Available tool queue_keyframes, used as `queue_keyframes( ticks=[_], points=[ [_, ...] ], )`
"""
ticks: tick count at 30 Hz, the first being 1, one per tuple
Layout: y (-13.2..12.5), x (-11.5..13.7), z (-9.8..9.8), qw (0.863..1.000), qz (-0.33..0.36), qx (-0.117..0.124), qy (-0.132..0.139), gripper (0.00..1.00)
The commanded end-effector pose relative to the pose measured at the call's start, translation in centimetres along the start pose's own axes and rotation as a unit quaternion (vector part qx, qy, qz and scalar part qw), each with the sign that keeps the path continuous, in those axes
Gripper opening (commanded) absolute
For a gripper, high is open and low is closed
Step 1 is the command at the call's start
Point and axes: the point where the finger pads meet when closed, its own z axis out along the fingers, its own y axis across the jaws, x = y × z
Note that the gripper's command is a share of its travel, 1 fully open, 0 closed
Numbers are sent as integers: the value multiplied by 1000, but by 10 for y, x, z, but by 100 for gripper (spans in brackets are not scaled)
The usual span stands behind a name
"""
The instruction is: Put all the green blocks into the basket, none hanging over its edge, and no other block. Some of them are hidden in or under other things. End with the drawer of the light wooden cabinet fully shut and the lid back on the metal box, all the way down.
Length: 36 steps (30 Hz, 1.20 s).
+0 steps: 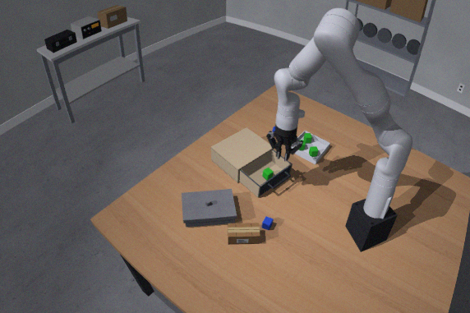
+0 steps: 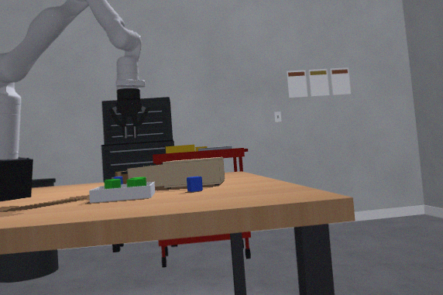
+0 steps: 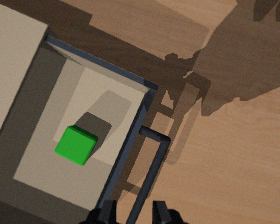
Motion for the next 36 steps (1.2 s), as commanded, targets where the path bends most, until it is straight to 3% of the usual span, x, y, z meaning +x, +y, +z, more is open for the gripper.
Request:
queue_keyframes(
  ticks=[1, 5, 7, 9, 22, 24, 31, 36],
  points=[
    [-7, 3, 0, 996, -85, 0, -4, 30],
    [-16, 8, 1, 984, -181, -1, -4, 30],
    [-16, 8, 1, 984, -181, -1, -4, 30],
    [-20, 10, 0, 974, -228, 0, -4, 30],
    [-48, 24, -3, 885, -465, 7, 1, 30],
    [-48, 24, -3, 885, -465, 7, 1, 30],
    [-55, 28, -5, 856, -516, 9, 4, 30],
    [-56, 29, -5, 851, -525, 10, 5, 30]
  ],
)
